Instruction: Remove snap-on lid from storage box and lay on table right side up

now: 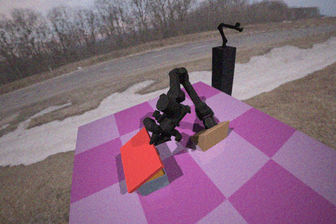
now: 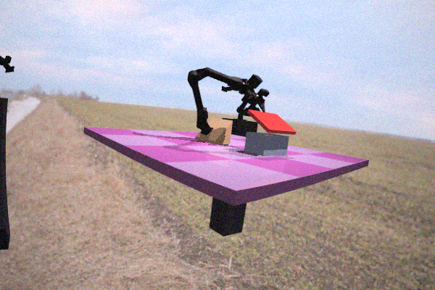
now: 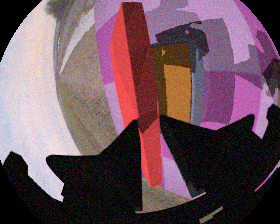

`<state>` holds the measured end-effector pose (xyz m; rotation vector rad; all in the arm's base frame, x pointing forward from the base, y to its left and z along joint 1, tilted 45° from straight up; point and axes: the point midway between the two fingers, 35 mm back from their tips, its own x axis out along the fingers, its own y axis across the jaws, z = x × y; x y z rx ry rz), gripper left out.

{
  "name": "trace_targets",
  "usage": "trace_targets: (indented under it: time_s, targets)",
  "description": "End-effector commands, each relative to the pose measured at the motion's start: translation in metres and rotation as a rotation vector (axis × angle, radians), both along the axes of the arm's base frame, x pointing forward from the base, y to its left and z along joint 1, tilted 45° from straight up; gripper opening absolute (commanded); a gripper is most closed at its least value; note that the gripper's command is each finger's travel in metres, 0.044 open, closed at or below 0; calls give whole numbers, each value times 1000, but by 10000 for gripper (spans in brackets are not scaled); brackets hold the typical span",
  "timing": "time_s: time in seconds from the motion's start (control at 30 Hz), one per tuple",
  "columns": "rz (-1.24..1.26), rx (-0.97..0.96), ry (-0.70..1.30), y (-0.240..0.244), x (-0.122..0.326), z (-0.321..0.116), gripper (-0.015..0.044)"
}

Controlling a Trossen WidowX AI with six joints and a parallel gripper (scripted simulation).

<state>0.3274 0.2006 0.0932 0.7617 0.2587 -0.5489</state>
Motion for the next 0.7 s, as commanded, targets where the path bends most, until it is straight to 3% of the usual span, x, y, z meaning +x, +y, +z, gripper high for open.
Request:
trace_targets:
  time_s: [0.0, 0.67]
  targets:
    - [4, 15, -17, 9, 0, 10, 0]
    - [4, 15, -17, 27, -3, 28, 0]
